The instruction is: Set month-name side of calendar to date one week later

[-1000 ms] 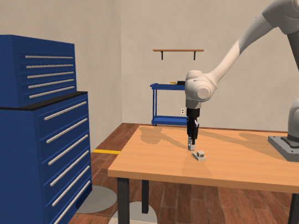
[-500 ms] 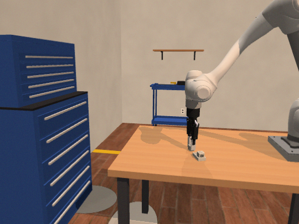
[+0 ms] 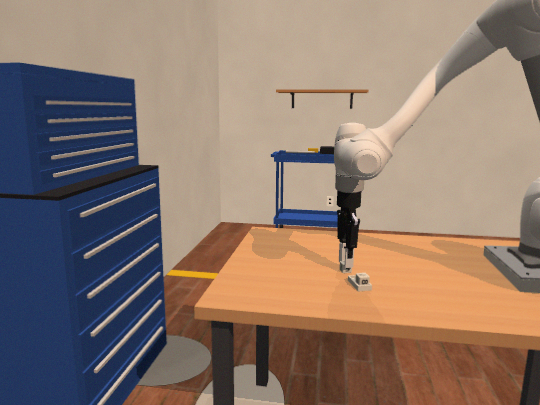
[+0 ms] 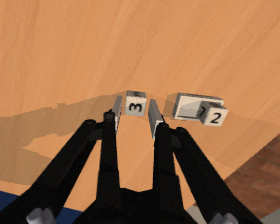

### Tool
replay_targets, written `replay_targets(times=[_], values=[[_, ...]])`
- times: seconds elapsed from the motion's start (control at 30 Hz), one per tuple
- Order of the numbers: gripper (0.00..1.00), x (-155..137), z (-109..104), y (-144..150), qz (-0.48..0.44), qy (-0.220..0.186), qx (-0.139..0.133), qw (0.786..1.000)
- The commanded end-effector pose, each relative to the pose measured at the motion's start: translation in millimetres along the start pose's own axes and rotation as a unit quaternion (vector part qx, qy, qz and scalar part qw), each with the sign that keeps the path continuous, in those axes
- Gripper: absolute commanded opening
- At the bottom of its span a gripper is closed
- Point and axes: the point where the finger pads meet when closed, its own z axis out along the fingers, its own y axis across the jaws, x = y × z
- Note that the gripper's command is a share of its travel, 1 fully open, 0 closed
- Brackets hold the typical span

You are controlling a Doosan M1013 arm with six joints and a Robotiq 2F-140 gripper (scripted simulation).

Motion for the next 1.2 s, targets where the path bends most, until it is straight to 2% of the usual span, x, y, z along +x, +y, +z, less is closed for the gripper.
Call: replay_targets(times=[0.0,0.43,0.73,0.77,1.17], values=[[0.36,0.0,-4.5,0.0,0.000,0.000,0.000,1.000],[0.36,0.0,-68.4,0.0,0.000,0.000,0.000,1.000],[0.36,0.0,-77.0,0.0,0.000,0.000,0.000,1.000],[1.00,0.0,-77.0,0.0,0.000,0.000,0.000,1.000],[1.00,0.0,-77.0,0.0,0.000,0.000,0.000,1.000]])
